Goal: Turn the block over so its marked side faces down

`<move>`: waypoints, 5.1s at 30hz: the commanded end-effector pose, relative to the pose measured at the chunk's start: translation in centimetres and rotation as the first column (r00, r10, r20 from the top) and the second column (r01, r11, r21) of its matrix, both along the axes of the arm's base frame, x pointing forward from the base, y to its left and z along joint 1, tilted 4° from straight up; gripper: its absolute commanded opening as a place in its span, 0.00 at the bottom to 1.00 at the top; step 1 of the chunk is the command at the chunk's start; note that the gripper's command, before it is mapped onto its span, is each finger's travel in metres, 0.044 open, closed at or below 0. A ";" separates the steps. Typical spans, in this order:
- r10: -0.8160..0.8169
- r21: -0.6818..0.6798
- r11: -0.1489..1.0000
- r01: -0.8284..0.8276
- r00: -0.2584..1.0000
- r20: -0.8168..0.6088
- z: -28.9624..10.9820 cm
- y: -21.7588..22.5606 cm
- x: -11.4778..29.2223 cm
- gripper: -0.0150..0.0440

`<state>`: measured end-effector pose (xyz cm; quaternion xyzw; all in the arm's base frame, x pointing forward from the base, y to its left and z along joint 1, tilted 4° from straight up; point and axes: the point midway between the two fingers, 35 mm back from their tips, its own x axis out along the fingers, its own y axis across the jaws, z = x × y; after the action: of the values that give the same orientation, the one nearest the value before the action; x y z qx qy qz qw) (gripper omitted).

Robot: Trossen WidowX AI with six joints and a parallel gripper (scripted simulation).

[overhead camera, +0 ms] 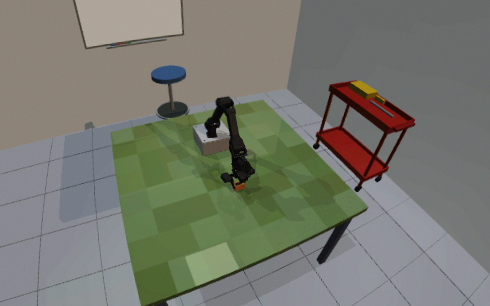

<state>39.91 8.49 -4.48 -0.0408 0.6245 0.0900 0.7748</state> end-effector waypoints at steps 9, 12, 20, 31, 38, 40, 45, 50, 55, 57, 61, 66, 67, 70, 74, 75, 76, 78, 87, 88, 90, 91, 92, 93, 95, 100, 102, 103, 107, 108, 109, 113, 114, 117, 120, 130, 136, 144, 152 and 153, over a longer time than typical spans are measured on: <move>-0.019 0.037 0.999 0.013 0.984 0.179 0.2 -0.1 -0.2 0.25; -0.022 0.045 0.999 0.013 0.975 0.219 0.3 -0.1 -0.4 0.25; -0.031 0.065 0.998 0.011 0.948 0.316 0.6 -0.2 -0.9 0.25; -0.039 0.079 0.997 0.008 0.919 0.393 -0.7 0.0 -0.2 0.25; -0.051 0.098 0.995 0.004 0.873 0.486 -1.9 0.1 0.3 0.25; -0.055 0.103 0.995 0.002 0.858 0.511 -2.2 0.1 0.4 0.25; -0.065 0.117 0.993 -0.002 0.818 0.572 -2.7 0.2 0.4 0.25; -0.077 0.130 0.991 -0.007 0.774 0.629 -3.0 0.1 0.1 0.25; -0.090 0.144 0.989 -0.014 0.725 0.682 -3.0 0.1 -0.3 0.25; -0.095 0.150 0.989 -0.016 0.705 0.703 -2.9 0.0 -0.5 0.25; -0.106 0.161 0.987 -0.023 0.663 0.741 -2.7 -0.1 -1.0 0.25; -0.113 0.168 0.985 -0.027 0.635 0.764 -2.5 -0.1 -1.4 0.25; -0.113 0.168 0.985 -0.027 0.635 0.764 -2.5 -0.1 -1.4 0.25; -0.117 0.172 0.985 -0.029 0.619 0.776 -2.2 -0.2 -1.4 0.25; -0.118 0.172 0.985 -0.029 0.617 0.778 -2.1 -0.2 -1.4 0.25; -0.118 0.172 0.985 -0.029 0.617 0.778 -2.1 -0.2 -1.4 0.25; -0.118 0.172 0.985 -0.029 0.617 0.778 -2.1 -0.2 -1.4 0.25; -0.118 0.172 0.985 -0.029 0.617 0.778 -2.1 -0.2 -1.4 0.25; -0.118 0.172 0.985 -0.029 0.617 0.778 -2.1 -0.2 -1.4 0.39; -0.118 0.172 0.985 -0.029 0.617 0.778 -2.1 -0.2 -1.4 0.43; -0.118 0.172 0.985 -0.029 0.617 0.778 -2.1 -0.2 -1.4 0.52; -0.118 0.172 0.985 -0.029 0.617 0.778 -2.1 -0.2 -1.4 0.57; -0.118 0.172 0.985 -0.029 0.617 0.778 -2.1 -0.2 -1.4 0.61; -0.118 0.172 0.985 -0.029 0.617 0.778 -2.1 -0.2 -1.4 0.65; -0.118 0.172 0.985 -0.029 0.617 0.778 -2.1 -0.2 -1.4 0.74; -0.118 0.172 0.985 -0.029 0.617 0.778 -2.1 -0.2 -1.4 0.97; -0.118 0.172 0.985 -0.029 0.617 0.778 -2.1 -0.2 -1.4 1.00; -0.118 0.172 0.985 -0.029 0.617 0.778 -2.1 -0.2 -1.4 1.00; -0.118 0.172 0.985 -0.029 0.617 0.778 -2.1 -0.2 -1.4 1.00; -0.118 0.172 0.985 -0.029 0.617 0.778 -2.1 -0.2 -1.4 1.00; -0.118 0.172 0.985 -0.029 0.617 0.778 -2.1 -0.2 -1.4 1.00; -0.118 0.172 0.985 -0.029 0.617 0.778 -2.1 -0.2 -1.4 1.00; -0.118 0.172 0.985 -0.029 0.617 0.778 -2.1 -0.2 -1.4 1.00; -0.118 0.172 0.985 -0.029 0.617 0.778 -2.1 -0.2 -1.4 1.00; -0.118 0.172 0.985 -0.029 0.617 0.778 -2.1 -0.2 -1.4 1.00; -0.118 0.172 0.985 -0.029 0.617 0.778 -2.1 -0.2 -1.4 1.00; -0.113 0.167 0.986 -0.027 0.636 0.763 -2.1 -0.1 -1.1 1.00; -0.063 0.113 0.994 0.000 0.830 0.554 0.6 -0.2 -0.4 1.00; -0.038 0.078 0.997 0.010 0.927 0.373 4.6 -0.8 -3.1 1.00; -0.038 0.078 0.997 0.010 0.927 0.372 4.6 -0.8 -3.1 1.00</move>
<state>39.12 8.19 -4.72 -0.0103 0.3676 0.0903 0.9255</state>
